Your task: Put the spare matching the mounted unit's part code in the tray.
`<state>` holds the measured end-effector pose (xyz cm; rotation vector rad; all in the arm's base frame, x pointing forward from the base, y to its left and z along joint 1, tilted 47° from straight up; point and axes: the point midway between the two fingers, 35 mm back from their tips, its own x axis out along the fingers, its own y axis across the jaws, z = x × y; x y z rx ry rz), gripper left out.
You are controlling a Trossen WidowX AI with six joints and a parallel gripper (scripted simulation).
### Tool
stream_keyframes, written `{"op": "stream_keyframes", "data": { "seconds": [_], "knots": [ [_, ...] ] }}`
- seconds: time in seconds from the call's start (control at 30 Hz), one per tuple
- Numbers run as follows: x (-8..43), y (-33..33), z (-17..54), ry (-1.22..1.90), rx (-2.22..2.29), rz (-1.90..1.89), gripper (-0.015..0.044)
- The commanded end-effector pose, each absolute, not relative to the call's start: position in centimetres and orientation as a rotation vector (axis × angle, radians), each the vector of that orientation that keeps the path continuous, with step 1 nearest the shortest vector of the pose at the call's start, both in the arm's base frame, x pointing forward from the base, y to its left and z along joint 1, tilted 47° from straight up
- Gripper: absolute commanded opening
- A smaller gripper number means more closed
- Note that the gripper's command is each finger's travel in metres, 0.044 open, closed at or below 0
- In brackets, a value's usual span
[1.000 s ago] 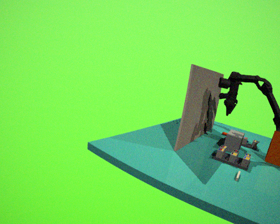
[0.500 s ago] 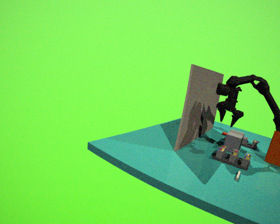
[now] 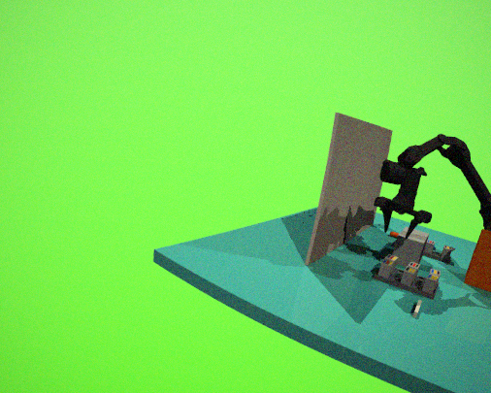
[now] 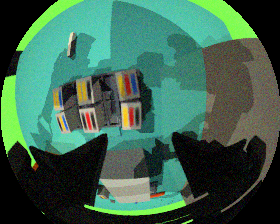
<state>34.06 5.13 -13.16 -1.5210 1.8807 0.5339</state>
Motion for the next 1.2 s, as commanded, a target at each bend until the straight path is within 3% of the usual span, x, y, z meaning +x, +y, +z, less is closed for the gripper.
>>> {"op": "stream_keyframes", "data": {
  "seconds": [0.0, 1.17],
  "knots": [
    [33.1, 3.5, -14.9, 1.914, -1.525, 0.547, 0.0300],
    [32.7, 0.2, -18.1, 1.914, -1.526, 0.547, 0.0300]
  ]
}}
